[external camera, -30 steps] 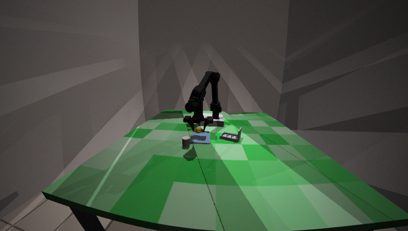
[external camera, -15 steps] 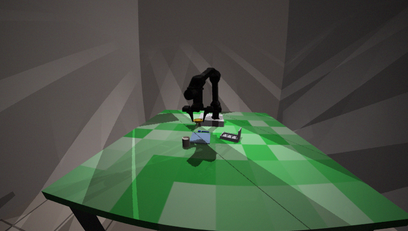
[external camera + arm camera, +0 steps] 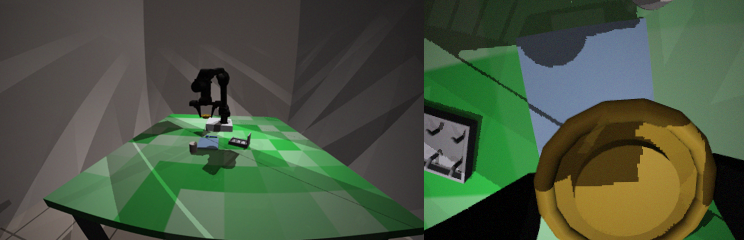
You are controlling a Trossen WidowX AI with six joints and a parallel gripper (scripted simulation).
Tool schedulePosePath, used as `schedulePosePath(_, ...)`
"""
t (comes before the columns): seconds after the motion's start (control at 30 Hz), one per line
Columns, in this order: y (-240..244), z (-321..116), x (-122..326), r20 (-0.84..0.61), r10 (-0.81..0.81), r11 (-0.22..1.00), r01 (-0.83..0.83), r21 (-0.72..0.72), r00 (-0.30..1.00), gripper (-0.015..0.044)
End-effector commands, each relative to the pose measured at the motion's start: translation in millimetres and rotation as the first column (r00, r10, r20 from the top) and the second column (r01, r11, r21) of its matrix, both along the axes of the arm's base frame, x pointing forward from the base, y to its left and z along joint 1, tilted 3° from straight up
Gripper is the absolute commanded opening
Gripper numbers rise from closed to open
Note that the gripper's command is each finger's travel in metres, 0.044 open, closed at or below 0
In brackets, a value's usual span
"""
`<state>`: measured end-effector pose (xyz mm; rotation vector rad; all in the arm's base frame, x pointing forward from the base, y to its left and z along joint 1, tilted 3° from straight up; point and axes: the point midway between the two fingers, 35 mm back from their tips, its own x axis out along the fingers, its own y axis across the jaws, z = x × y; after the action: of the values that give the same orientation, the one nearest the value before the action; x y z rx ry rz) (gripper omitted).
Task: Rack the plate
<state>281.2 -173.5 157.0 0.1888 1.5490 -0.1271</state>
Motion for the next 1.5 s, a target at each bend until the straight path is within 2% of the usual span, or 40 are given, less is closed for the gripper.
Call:
schedulePosePath(0.0, 0, 7, 0, 0.009, 0.009, 1.000, -0.009, -0.007, 1.000, 0.0000)
schedulePosePath(0.33, 17, 9, 0, 0.018, 0.328, 0.945, -0.328, -0.016, 0.944, 0.0000)
schedulePosePath(0.67, 36, 10, -1, 0.024, 0.631, 0.776, -0.630, -0.029, 0.775, 0.0000)
schedulePosePath(1.07, 57, 11, -4, 0.026, 0.892, 0.453, -0.890, -0.047, 0.452, 0.0000)
schedulePosePath(1.47, 78, 12, -8, 0.020, 0.999, 0.052, -0.997, -0.064, 0.050, 0.0000)
